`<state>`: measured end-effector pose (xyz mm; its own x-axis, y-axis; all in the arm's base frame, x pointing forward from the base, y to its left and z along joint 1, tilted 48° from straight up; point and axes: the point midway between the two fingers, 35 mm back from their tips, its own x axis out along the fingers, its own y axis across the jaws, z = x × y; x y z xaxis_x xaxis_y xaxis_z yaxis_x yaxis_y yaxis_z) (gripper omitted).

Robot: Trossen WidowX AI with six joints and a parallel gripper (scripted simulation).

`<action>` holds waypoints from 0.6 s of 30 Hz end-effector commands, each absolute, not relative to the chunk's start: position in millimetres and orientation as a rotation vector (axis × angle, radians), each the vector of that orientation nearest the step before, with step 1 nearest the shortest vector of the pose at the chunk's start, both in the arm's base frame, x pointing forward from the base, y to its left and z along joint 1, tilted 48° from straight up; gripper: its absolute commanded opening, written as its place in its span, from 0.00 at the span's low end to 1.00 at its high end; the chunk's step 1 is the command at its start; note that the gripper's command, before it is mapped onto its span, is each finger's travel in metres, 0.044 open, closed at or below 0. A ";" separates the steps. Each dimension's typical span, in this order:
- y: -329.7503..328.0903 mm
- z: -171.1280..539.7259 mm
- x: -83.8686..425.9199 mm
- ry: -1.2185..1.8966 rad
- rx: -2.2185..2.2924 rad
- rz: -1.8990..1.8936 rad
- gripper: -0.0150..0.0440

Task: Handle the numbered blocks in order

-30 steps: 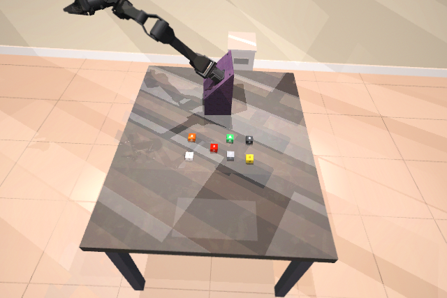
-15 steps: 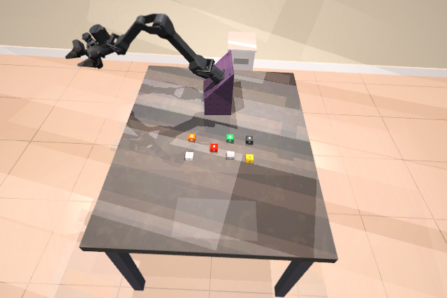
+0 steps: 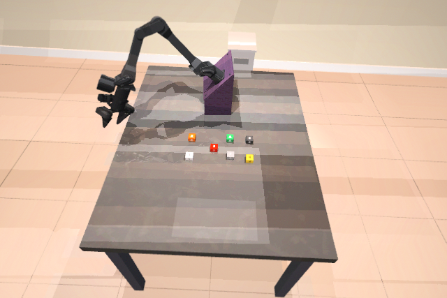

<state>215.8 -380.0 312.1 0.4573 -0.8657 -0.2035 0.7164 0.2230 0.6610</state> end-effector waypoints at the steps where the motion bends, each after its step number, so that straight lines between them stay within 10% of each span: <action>1: -344.8 255.7 251.8 0.034 0.740 -1.123 0.93; 18: -114.1 82.2 256.2 1.241 -0.296 -0.773 0.93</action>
